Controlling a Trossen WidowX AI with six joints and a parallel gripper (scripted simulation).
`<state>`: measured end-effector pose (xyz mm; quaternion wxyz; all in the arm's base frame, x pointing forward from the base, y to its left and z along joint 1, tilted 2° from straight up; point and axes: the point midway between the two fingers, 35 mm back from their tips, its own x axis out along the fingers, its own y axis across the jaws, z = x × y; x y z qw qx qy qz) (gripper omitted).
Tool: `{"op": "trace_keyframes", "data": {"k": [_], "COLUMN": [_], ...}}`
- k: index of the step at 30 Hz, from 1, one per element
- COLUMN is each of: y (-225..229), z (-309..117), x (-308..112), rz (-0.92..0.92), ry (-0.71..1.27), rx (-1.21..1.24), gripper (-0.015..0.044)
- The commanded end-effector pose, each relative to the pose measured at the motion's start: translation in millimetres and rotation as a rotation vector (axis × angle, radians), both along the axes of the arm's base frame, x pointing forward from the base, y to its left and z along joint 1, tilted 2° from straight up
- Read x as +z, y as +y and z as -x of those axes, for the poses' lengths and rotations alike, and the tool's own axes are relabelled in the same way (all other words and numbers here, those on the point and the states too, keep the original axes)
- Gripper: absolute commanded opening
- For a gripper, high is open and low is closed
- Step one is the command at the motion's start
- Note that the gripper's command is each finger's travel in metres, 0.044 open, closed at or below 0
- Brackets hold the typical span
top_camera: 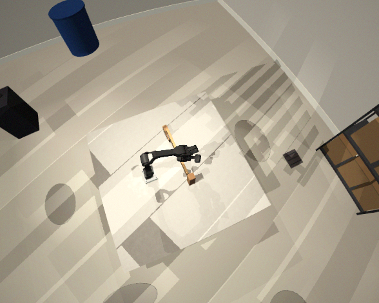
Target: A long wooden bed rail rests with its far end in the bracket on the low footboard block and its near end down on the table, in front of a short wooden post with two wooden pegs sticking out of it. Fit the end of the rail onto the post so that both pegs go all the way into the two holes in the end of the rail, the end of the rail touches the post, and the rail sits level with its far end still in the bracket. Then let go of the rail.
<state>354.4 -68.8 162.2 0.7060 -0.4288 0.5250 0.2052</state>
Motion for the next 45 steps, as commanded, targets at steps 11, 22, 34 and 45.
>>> {"op": "trace_keyframes", "data": {"k": [11,22,34,45], "y": [54.3,54.0,53.2,52.5], "z": [51.1,49.7,47.6,46.9], "x": [-54.1,-62.9,-82.3,-99.9], "rz": [0.005,0.005,0.005,0.005], "ry": [0.382,0.382,0.382,0.382], "rx": [0.598,0.598,0.598,0.598], "gripper": [0.0440,0.0440,0.0440,0.0440]}}
